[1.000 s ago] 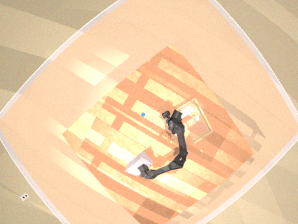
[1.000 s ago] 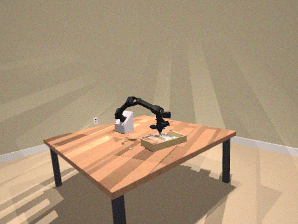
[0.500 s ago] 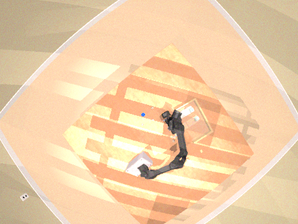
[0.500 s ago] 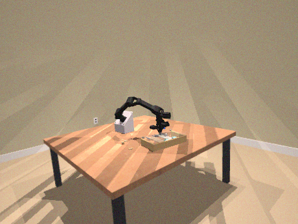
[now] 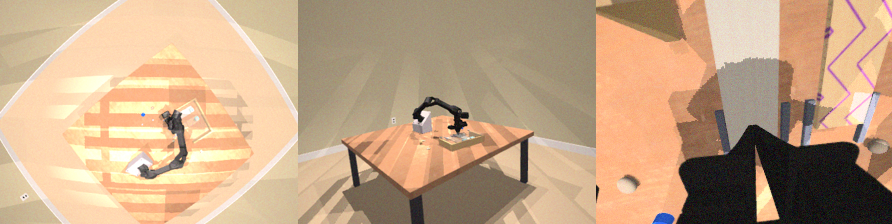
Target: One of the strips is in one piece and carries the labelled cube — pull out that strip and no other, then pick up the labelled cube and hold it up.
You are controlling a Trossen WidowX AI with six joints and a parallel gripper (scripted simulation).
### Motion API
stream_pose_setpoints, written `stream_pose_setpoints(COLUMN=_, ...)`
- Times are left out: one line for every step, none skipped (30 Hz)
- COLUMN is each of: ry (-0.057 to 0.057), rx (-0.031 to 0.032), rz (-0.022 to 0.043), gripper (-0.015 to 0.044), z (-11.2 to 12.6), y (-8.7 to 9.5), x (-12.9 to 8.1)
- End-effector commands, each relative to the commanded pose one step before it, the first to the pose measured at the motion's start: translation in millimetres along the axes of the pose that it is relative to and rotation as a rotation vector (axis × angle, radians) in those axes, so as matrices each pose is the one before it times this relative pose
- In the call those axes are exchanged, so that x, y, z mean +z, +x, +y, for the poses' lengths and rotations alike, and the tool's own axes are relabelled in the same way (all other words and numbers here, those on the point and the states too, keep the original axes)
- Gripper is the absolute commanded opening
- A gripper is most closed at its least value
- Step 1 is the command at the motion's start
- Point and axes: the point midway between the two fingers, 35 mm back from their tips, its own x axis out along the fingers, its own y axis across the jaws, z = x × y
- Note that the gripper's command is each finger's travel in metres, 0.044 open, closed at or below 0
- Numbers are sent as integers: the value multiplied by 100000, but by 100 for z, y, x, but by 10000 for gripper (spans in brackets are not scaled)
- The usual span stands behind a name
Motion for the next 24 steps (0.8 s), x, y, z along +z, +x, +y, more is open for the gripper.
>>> stream_pose_setpoints(ry=-312, rx=-230, rz=-278, gripper=0, z=-5, y=124, x=38)
stream_pose_setpoints(ry=0, rx=-1, rz=0, gripper=0, z=0, y=12, x=0)
stream_pose_setpoints(ry=0, rx=0, rz=0, gripper=0, z=0, y=8, x=0)
stream_pose_setpoints(ry=0, rx=-1, rz=0, gripper=0, z=0, y=12, x=0)
stream_pose_setpoints(ry=0, rx=0, rz=0, gripper=0, z=0, y=8, x=0)
stream_pose_setpoints(ry=0, rx=-1, rz=0, gripper=0, z=0, y=12, x=0)
stream_pose_setpoints(ry=0, rx=0, rz=0, gripper=0, z=0, y=8, x=0)
stream_pose_setpoints(ry=0, rx=-1, rz=0, gripper=0, z=0, y=12, x=0)
stream_pose_setpoints(ry=0, rx=0, rz=0, gripper=0, z=0, y=8, x=0)
stream_pose_setpoints(ry=0, rx=-1, rz=0, gripper=0, z=1, y=12, x=1)
stream_pose_setpoints(ry=0, rx=0, rz=0, gripper=0, z=0, y=8, x=1)
stream_pose_setpoints(ry=0, rx=-1, rz=0, gripper=0, z=0, y=12, x=0)
stream_pose_setpoints(ry=0, rx=0, rz=0, gripper=0, z=0, y=8, x=0)
stream_pose_setpoints(ry=0, rx=-1, rz=0, gripper=0, z=0, y=12, x=0)
stream_pose_setpoints(ry=0, rx=0, rz=0, gripper=0, z=0, y=8, x=0)
stream_pose_setpoints(ry=0, rx=-1, rz=0, gripper=0, z=0, y=12, x=0)
stream_pose_setpoints(ry=0, rx=0, rz=0, gripper=0, z=0, y=8, x=0)
stream_pose_setpoints(ry=0, rx=-1, rz=0, gripper=0, z=0, y=12, x=0)
stream_pose_setpoints(ry=0, rx=0, rz=0, gripper=0, z=0, y=8, x=0)
stream_pose_setpoints(ry=0, rx=-1, rz=0, gripper=0, z=0, y=12, x=0)
stream_pose_setpoints(ry=0, rx=0, rz=0, gripper=0, z=0, y=8, x=0)
stream_pose_setpoints(ry=0, rx=-1, rz=0, gripper=0, z=1, y=12, x=1)
stream_pose_setpoints(ry=0, rx=0, rz=0, gripper=0, z=0, y=8, x=1)
stream_pose_setpoints(ry=0, rx=0, rz=0, gripper=0, z=3, y=12, x=5)
